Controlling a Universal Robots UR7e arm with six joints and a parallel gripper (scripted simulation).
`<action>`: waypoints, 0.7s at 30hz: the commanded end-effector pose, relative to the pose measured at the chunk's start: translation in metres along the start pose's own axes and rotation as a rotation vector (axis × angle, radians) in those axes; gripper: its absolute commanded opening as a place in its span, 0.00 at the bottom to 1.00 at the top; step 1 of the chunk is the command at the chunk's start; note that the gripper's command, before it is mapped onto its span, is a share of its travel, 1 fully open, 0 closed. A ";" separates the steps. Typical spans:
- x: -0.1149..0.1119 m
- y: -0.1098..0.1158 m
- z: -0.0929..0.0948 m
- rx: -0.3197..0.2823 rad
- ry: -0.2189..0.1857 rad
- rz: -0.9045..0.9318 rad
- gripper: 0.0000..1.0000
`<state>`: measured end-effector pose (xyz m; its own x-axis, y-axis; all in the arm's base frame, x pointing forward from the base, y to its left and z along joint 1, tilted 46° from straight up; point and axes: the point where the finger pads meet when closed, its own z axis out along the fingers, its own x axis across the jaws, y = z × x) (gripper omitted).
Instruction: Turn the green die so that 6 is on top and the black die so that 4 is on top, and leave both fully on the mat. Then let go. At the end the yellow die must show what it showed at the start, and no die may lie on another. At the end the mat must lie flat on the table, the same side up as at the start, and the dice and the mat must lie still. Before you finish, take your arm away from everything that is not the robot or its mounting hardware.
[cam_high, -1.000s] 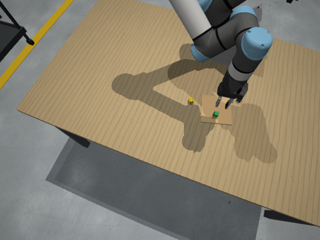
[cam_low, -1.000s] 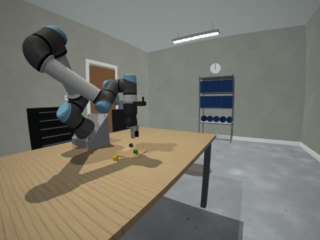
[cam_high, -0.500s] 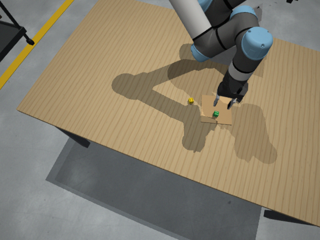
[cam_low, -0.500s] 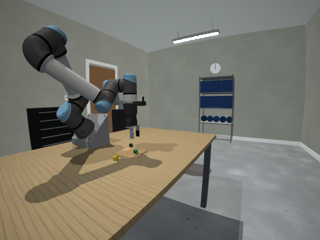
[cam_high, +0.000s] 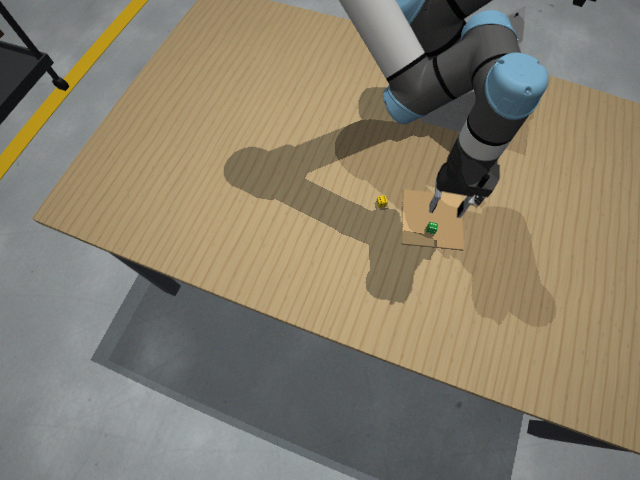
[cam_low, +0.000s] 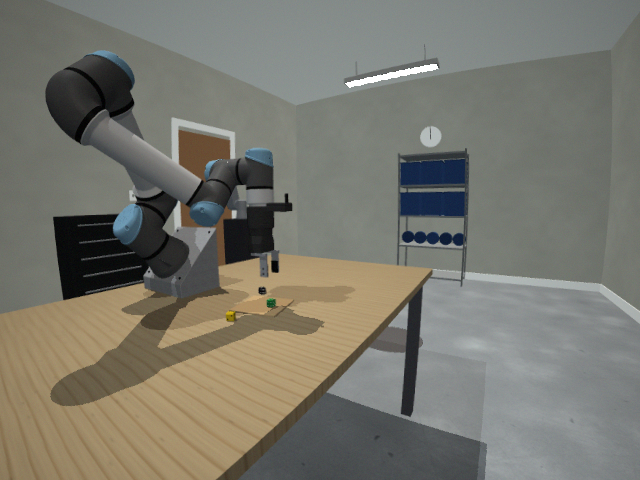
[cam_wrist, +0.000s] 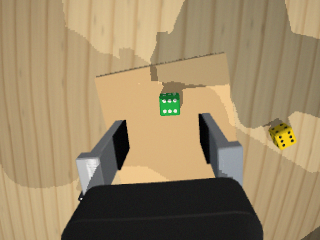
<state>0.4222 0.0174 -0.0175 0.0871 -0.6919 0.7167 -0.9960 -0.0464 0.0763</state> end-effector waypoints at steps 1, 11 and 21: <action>-0.013 0.009 0.001 0.001 -0.001 -0.112 1.00; -0.049 0.038 0.006 0.002 -0.003 -0.435 1.00; -0.075 0.066 0.010 0.002 -0.002 -0.713 1.00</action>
<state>0.3571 0.0555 -0.0691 0.6661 -0.5278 0.5270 -0.7456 -0.4523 0.4894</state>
